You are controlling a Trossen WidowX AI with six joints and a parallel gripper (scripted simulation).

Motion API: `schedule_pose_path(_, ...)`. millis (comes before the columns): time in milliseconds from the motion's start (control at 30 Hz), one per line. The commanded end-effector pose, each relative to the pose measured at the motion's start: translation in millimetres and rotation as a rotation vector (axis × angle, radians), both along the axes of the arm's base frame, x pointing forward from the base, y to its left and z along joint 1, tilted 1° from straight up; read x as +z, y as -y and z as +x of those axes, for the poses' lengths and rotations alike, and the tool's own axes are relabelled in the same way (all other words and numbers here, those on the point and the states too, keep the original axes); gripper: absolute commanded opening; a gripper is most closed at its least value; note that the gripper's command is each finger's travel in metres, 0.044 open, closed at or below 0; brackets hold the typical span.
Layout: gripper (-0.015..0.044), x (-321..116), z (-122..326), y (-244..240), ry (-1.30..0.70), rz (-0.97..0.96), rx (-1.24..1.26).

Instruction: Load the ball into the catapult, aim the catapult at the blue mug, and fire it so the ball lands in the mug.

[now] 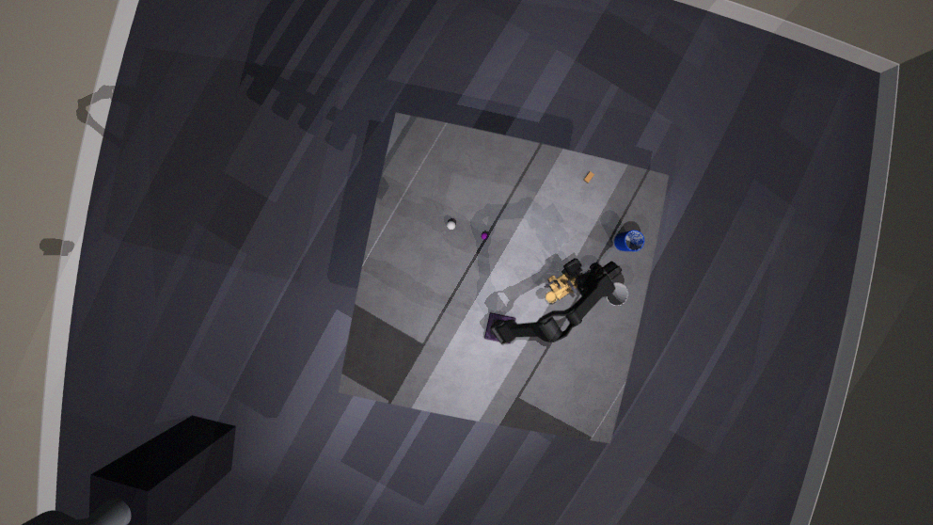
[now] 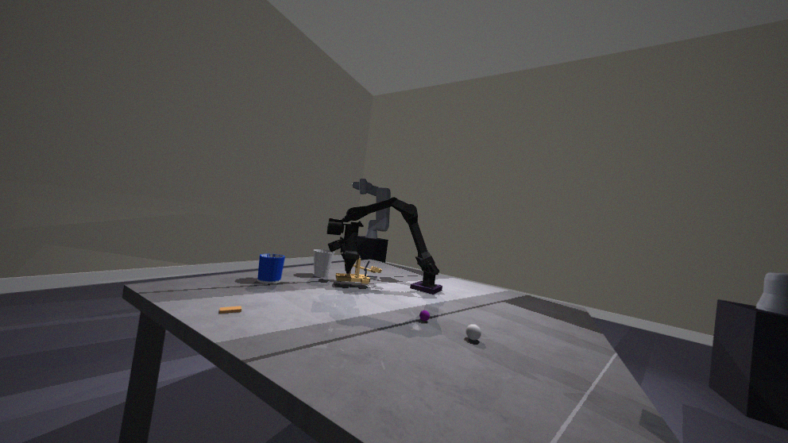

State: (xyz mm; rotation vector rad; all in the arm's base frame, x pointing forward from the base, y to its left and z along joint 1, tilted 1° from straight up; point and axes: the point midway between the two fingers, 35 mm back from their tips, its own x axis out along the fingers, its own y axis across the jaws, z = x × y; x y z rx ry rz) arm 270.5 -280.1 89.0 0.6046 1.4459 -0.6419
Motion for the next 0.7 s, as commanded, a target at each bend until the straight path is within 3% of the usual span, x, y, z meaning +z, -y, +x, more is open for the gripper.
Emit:
schedule_pose_path(0, 0.0000, -3, 1, 2, 0.010, -0.009, -0.003)
schedule_pose_path(633, 0.0000, -22, 0, 1, 0.000, 0.000, -0.001)
schedule_pose_path(667, 0.0026, -22, 0, 1, 0.000, 0.000, -0.001)
